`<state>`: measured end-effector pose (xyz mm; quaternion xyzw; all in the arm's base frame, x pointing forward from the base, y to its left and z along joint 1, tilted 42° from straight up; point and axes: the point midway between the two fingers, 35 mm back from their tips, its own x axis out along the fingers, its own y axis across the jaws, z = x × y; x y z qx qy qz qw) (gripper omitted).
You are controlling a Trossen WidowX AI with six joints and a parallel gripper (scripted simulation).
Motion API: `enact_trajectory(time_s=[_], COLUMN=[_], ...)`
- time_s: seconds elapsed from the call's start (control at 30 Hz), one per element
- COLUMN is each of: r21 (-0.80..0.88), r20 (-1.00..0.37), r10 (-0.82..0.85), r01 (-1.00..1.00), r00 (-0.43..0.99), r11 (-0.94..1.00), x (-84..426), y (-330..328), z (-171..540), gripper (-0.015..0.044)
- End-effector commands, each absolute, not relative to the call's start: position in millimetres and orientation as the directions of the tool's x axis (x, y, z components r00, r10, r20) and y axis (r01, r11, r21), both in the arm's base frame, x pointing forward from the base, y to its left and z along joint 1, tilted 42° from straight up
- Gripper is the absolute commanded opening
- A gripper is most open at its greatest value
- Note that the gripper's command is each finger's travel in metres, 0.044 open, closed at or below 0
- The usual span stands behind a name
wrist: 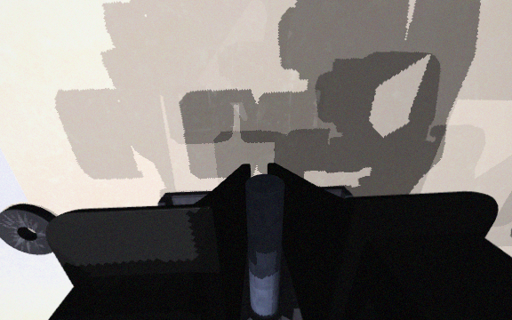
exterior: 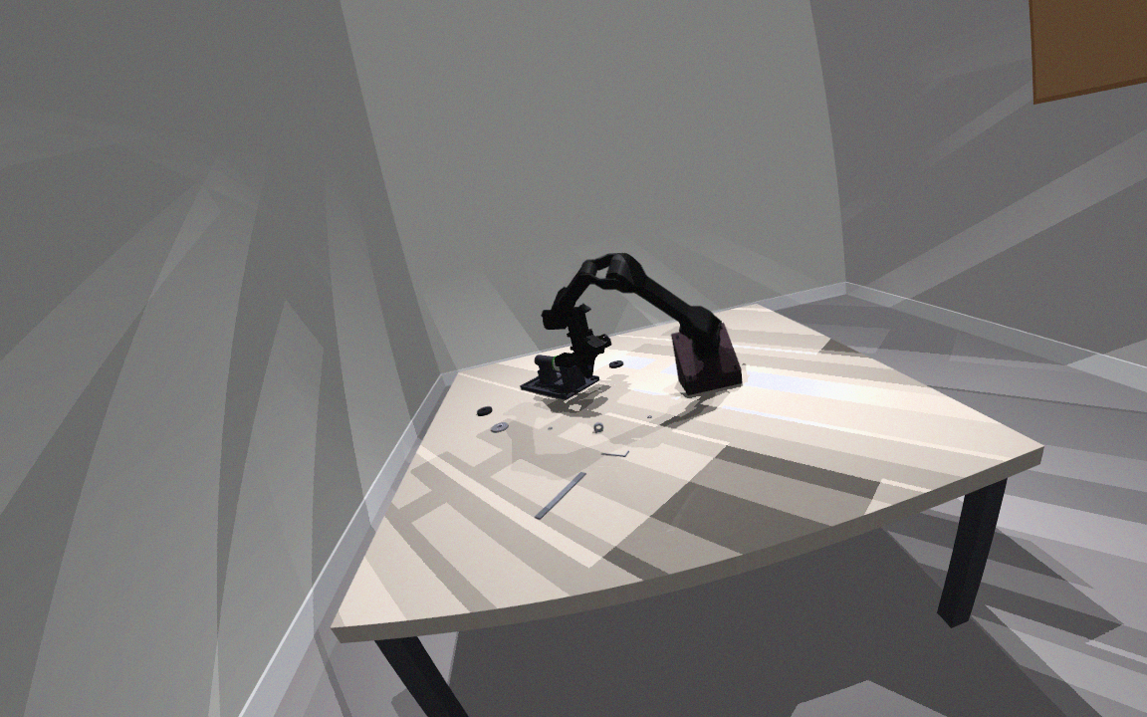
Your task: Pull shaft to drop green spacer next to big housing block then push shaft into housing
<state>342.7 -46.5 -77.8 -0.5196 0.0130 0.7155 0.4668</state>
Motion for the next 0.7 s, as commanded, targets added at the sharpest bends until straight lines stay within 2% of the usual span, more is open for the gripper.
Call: enact_trajectory(time_s=[0.0,0.67], r21=[-0.467,-0.467], r20=[-0.754,-0.754], r10=[0.657,0.657], r01=[-0.684,-0.684], r00=[-0.023,-0.023], r11=[-0.56,-0.56], x=[342.4,340.9], y=[-45.9,-44.8], z=[-77.2,-76.3], gripper=[0.0,0.0])
